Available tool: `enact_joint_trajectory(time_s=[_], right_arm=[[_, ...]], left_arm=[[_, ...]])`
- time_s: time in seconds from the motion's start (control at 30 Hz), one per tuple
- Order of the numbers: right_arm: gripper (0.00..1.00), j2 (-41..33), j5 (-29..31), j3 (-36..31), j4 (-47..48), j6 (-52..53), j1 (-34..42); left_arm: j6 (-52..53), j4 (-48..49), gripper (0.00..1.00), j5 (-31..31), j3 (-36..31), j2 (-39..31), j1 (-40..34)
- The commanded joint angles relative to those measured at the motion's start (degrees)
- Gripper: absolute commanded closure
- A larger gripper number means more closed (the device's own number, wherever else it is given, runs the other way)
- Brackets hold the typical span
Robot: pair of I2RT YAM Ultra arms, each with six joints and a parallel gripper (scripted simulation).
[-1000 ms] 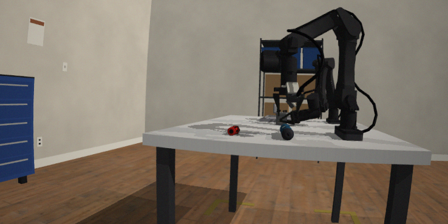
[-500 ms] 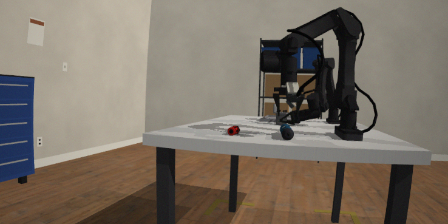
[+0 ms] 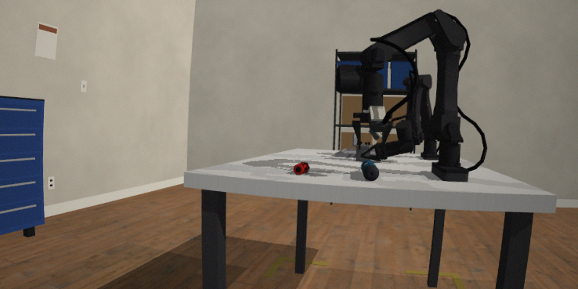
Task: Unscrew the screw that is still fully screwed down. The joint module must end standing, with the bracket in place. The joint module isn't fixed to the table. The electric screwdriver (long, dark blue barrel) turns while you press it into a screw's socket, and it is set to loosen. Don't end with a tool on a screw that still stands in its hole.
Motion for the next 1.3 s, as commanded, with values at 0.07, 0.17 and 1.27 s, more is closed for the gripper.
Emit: enact_joint_trajectory(time_s=[0.07, 0.17, 1.27], right_arm=[[0.14, -1.1, -0.16, 1.91, -1.04, -0.48, -0.7], [0.14, -1.11, -0.03, 1.91, -1.06, -0.47, -0.69], [0.14, -0.43, -0.3, 1.21, -0.93, -0.06, -0.29]], left_arm=[[-0.62, -0.8, 0.35, -1.23, 1.68, -0.19, -0.72], [-0.62, -0.8, 0.35, -1.23, 1.68, -0.19, -0.72], [-0.62, -0.8, 0.35, -1.23, 1.68, -0.19, -0.72]])
